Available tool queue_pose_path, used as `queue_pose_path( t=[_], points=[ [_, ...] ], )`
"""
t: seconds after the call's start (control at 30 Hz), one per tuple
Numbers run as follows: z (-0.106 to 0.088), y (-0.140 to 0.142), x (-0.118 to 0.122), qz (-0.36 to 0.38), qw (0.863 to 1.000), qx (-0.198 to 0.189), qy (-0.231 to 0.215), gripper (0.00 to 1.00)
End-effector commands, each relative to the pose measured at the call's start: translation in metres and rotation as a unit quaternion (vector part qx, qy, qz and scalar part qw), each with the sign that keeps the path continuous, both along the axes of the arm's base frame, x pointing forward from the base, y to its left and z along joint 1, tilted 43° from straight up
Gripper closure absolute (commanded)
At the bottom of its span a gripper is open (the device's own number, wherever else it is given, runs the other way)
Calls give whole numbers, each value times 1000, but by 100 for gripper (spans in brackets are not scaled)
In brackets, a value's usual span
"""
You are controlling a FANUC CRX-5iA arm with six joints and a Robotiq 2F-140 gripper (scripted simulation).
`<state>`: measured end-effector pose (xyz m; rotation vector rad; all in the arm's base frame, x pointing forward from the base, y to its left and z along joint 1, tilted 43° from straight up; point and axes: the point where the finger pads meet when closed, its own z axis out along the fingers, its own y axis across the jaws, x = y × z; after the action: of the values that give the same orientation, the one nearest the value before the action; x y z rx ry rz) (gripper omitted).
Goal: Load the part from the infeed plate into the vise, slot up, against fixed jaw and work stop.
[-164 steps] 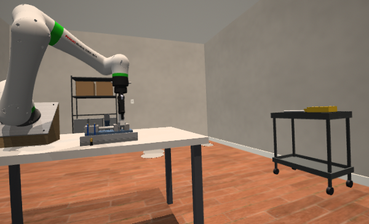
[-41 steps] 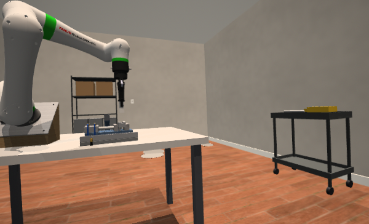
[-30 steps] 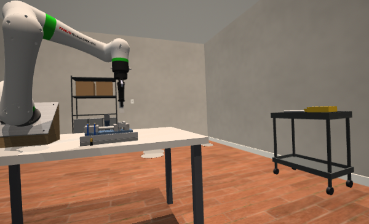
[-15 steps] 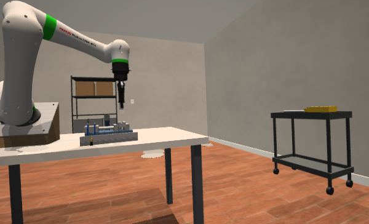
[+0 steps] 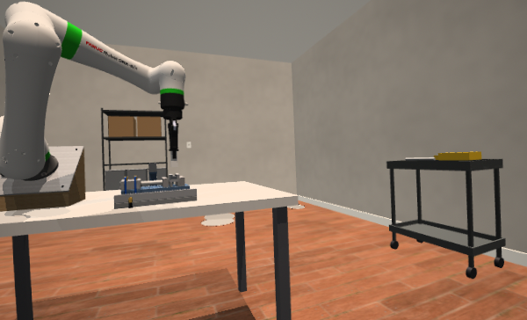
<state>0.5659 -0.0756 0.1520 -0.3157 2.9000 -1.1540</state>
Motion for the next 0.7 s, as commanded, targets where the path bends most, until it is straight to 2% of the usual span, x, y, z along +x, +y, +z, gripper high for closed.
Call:
queue_pose_path(
  t=[0.0, 0.67],
  points=[
    [-3, -3, 1, 0, 1000, 0, 0, 100],
    [-18, -17, 3, 0, 1000, 0, 0, 100]
  ],
)
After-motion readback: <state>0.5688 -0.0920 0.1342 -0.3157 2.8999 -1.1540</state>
